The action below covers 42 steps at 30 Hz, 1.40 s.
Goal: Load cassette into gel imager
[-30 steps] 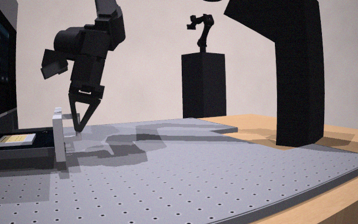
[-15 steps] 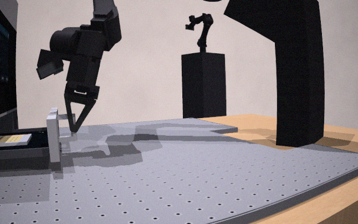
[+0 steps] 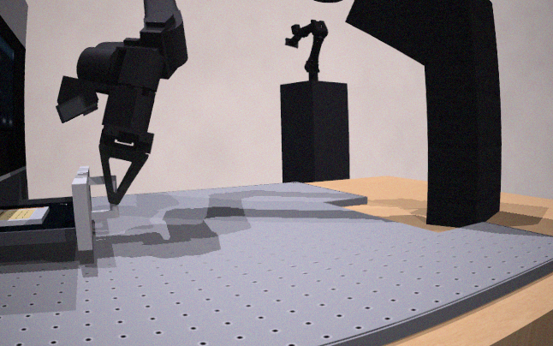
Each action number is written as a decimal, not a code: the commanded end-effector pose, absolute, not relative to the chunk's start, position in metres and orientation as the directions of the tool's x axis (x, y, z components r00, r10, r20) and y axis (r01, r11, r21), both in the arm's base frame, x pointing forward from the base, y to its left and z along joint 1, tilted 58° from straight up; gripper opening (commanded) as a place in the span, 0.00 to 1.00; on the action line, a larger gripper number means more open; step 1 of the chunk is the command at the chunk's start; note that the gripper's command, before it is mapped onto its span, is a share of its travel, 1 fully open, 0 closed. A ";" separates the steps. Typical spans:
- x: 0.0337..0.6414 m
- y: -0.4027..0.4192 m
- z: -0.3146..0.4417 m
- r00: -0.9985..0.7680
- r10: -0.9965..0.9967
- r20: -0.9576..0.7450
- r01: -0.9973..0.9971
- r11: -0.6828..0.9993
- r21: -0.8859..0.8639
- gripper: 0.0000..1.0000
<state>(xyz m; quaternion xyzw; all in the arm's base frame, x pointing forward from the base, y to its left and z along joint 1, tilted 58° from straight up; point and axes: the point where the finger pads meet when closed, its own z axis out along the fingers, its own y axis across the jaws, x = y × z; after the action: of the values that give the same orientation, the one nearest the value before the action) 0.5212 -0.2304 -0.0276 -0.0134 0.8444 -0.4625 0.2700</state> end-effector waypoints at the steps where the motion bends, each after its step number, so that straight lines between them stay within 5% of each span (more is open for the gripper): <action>1: 0.533 -0.221 -0.024 -0.840 -0.293 -0.457 0.224 0.581 -0.783 0.08; 42: 0.565 -0.213 -0.022 -0.778 -0.402 -0.483 0.191 0.581 -0.791 0.08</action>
<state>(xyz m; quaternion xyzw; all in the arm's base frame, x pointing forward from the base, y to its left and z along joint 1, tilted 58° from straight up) 0.5484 -0.2285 -0.0182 -0.0410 0.8259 -0.4597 0.3239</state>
